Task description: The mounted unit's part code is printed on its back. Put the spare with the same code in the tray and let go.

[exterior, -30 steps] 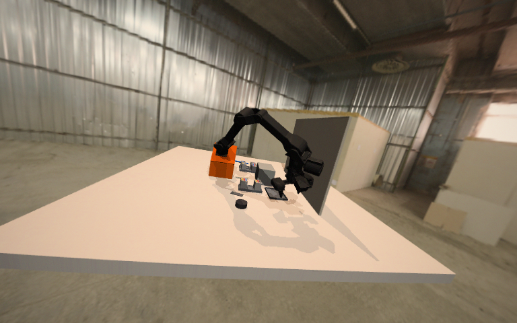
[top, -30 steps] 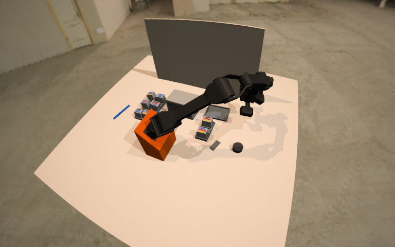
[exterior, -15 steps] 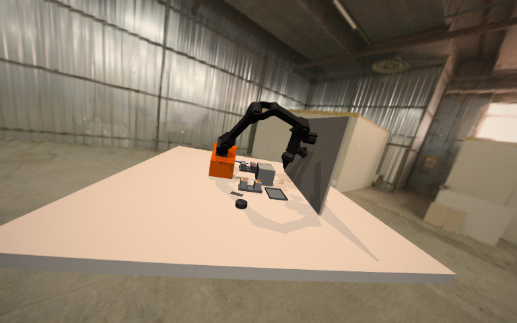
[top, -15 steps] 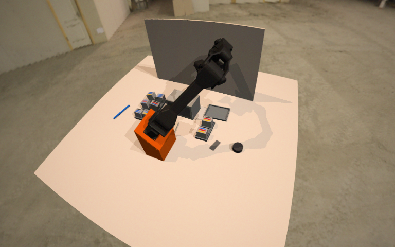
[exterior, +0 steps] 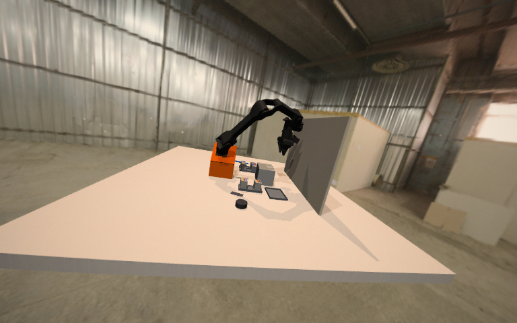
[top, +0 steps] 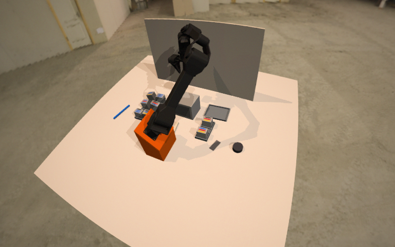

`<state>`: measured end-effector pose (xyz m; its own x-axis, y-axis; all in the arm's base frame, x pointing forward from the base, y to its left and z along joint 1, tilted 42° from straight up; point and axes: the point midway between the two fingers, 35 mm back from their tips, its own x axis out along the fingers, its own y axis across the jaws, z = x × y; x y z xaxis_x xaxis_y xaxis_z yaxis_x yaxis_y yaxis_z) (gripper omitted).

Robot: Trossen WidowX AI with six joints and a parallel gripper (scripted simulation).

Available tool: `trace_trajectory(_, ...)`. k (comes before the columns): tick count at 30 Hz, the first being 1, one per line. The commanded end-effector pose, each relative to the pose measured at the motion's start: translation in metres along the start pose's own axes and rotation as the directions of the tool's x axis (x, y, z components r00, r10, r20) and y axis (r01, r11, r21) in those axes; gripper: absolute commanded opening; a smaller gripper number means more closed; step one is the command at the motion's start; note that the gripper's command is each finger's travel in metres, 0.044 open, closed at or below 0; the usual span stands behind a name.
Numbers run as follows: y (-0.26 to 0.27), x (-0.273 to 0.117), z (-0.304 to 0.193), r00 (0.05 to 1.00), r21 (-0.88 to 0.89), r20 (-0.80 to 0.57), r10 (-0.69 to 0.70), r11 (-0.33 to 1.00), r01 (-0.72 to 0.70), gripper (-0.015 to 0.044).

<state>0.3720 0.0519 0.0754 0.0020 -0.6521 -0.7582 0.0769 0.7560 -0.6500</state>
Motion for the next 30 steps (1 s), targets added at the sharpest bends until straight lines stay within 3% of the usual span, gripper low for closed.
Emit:
trace_trajectory(1, 0.0, 0.0, 0.003, 1.0, 0.002, 0.013, -0.018, 1.0, 0.018, 0.044)
trace_trajectory(7, -0.001, 0.057, 0.004, 1.0, 0.003, 0.014, -0.021, 1.0, 0.021, 0.044)
trace_trajectory(30, -0.002, 0.067, 0.004, 1.0, 0.003, 0.014, -0.021, 1.0, 0.021, 0.044)
